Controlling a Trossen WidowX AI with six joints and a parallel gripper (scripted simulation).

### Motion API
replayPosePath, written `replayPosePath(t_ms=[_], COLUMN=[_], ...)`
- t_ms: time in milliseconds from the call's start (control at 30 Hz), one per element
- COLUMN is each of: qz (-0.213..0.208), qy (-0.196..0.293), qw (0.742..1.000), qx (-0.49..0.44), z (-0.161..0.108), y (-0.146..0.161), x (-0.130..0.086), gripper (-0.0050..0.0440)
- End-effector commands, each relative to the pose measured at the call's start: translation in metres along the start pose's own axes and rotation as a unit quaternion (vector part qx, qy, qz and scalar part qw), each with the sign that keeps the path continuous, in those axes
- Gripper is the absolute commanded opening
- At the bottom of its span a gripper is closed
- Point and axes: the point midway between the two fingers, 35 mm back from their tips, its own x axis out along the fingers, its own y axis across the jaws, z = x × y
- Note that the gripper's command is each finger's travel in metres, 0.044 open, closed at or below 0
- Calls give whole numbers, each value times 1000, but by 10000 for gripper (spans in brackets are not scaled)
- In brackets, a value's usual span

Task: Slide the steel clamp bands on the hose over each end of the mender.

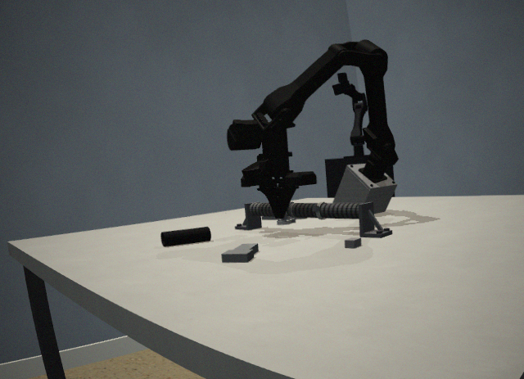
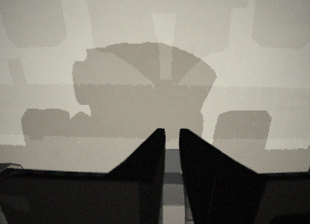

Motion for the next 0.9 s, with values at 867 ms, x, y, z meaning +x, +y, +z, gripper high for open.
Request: replayPosePath(t_ms=[867], qz=[0], qy=[1], qw=[1000], qx=[1], z=[1], y=[-2], x=[-8], gripper=[90])
